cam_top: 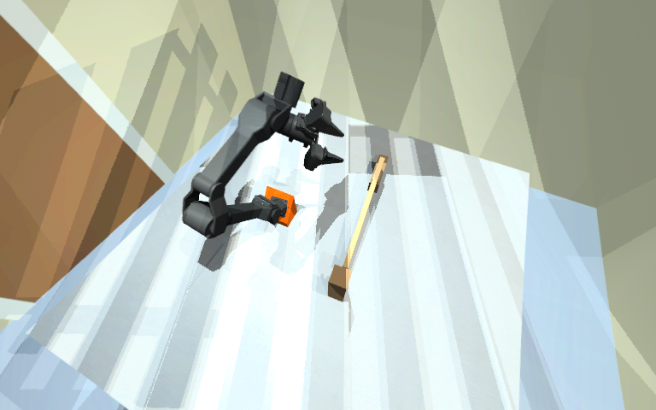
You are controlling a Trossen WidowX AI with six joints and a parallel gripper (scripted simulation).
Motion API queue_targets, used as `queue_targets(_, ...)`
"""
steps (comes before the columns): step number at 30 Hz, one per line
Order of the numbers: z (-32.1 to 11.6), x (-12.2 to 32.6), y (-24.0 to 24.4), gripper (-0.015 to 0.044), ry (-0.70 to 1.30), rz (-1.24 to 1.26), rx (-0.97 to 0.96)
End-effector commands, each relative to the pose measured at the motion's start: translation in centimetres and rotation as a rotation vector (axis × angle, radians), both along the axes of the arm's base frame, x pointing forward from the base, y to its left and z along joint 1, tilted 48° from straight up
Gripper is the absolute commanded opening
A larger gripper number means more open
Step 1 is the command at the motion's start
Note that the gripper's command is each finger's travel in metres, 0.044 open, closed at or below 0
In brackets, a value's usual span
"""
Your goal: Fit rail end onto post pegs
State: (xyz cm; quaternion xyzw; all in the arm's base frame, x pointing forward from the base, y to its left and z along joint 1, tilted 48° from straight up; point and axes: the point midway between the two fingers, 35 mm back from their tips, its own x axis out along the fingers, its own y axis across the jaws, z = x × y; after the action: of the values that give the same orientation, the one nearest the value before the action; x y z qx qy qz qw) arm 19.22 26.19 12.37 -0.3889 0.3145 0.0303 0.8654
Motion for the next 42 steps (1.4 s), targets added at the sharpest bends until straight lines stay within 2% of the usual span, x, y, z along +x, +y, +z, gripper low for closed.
queue_targets(1,-1.5,3.2,-2.8,0.044,0.131,-0.008,-0.229)
queue_targets(6,-3.6,7.7,-8.6,0.044,0.424,0.016,-0.563)
queue_targets(10,-5.3,10.1,-13.9,0.044,0.718,0.075,-0.748)
queue_targets(14,-6.5,11.2,-18.8,0.044,0.994,0.17,-0.844)
queue_targets(19,-7.7,11.4,-24.2,0.044,1.3,0.323,-0.865)
queue_targets(42,-8.7,11.3,-26.2,0.044,1.317,0.334,-0.863)
